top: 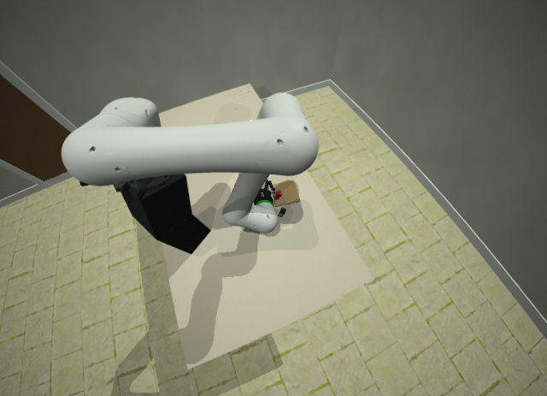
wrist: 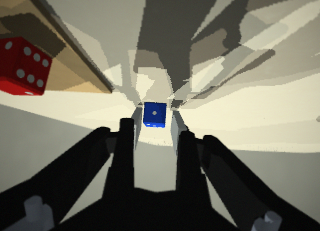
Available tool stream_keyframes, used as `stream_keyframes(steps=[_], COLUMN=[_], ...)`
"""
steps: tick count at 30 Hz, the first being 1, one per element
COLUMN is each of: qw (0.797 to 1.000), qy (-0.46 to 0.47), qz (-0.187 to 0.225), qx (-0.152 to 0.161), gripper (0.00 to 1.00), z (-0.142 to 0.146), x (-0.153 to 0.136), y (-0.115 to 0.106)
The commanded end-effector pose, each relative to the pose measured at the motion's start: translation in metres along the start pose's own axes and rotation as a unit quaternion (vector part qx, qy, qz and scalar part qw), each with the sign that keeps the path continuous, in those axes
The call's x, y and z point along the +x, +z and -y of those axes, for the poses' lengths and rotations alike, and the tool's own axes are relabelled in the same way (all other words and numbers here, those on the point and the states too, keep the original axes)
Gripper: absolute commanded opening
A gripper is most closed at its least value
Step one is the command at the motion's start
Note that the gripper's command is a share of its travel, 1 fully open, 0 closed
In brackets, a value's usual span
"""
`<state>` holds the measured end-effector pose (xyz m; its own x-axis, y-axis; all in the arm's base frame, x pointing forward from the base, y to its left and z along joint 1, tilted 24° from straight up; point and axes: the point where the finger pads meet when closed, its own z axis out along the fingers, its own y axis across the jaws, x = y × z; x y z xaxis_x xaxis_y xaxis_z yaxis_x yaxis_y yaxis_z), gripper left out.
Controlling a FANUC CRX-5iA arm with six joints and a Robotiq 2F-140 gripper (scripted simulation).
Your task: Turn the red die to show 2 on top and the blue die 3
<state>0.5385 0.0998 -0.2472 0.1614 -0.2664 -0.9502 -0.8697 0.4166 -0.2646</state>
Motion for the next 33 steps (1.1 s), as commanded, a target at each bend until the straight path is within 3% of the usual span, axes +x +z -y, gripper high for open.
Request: stream_keyframes(steps=[1,15,26,33], qw=[1.000,1.000,1.000,1.000], qy=[0.000,0.000,0.000,0.000], qz=[0.000,0.000,0.000,0.000], qx=[0.000,0.000,0.000,0.000], gripper=[0.25,0.25,0.25,0.25], z=[0.000,0.000,0.000,0.000], x=[0.000,0.000,0.000,0.000], y=[0.000,-0.008,-0.045,-0.050])
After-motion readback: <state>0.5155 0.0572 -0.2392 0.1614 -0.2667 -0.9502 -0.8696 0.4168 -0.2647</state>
